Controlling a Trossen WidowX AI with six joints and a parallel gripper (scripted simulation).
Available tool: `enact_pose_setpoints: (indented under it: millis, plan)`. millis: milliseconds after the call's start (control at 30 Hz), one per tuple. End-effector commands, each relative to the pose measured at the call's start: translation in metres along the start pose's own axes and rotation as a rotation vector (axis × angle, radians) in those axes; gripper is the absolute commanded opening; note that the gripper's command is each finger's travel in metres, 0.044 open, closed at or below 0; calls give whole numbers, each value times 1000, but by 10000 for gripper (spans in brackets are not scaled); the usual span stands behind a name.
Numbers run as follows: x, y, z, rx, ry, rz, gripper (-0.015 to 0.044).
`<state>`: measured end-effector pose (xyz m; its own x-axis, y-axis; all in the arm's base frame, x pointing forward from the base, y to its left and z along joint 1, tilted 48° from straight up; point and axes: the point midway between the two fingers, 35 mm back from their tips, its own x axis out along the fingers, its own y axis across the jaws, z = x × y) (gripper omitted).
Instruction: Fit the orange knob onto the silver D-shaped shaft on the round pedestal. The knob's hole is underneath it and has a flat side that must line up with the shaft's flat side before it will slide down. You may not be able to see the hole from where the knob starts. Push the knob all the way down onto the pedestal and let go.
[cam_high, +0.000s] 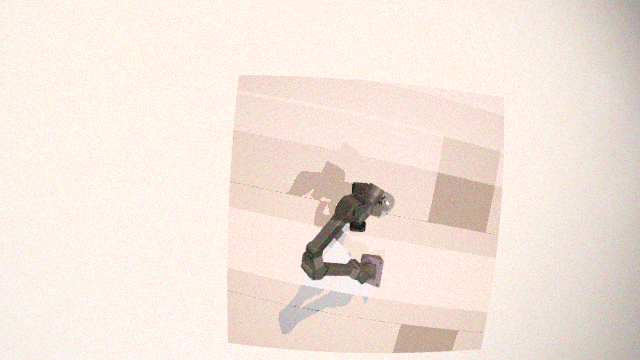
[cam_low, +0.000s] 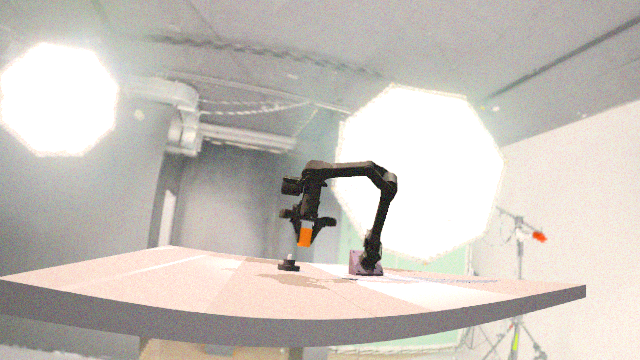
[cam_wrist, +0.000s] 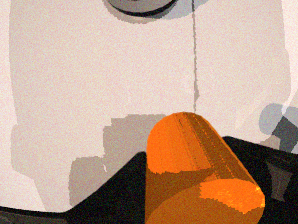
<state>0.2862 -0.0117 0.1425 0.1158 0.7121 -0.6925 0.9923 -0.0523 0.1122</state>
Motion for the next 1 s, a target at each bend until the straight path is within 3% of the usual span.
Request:
enact_pose_setpoints:
  millis: [0, 333, 967]
  plan:
    - [-15, 1, 1, -2, -4, 8, 0]
    - [-42, 2, 2, 2, 1, 15, 0]
    - [-25, 11, 52, -5, 1, -9, 0]
